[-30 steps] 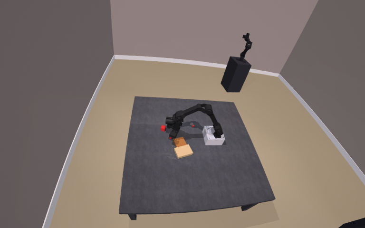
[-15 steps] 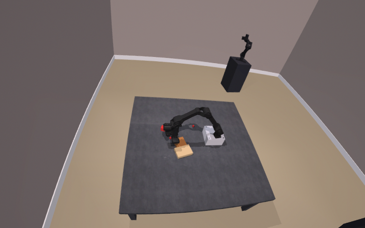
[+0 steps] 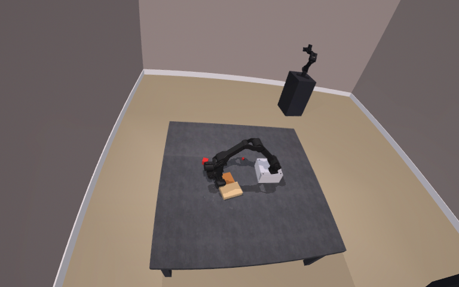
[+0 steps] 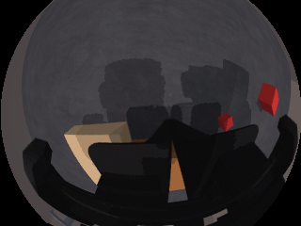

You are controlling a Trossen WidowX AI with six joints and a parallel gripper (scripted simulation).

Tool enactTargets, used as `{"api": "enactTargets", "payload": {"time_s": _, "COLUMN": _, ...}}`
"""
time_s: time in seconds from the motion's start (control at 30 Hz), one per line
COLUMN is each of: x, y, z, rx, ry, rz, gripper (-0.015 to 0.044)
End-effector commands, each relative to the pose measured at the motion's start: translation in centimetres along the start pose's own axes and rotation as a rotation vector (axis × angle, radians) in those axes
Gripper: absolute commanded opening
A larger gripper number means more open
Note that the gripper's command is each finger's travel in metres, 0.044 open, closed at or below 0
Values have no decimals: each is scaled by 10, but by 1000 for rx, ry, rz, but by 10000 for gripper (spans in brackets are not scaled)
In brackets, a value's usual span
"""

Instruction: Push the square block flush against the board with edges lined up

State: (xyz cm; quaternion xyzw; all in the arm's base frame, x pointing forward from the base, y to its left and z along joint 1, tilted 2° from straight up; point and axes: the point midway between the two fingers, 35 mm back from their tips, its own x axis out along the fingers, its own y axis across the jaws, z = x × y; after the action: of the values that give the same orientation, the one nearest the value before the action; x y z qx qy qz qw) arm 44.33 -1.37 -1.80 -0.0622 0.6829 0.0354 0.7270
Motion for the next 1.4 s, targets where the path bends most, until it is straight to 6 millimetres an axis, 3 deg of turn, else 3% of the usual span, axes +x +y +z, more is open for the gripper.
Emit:
{"api": "enactTargets", "payload": {"time_s": 0.0, "x": 17, "y": 1, "z": -3, "rx": -14, "ry": 12, "rz": 0, "gripper": 0}}
{"api": "enactTargets", "payload": {"time_s": 1.37, "x": 17, "y": 0, "z": -49, "rx": -14, "ry": 15, "rz": 0, "gripper": 0}}
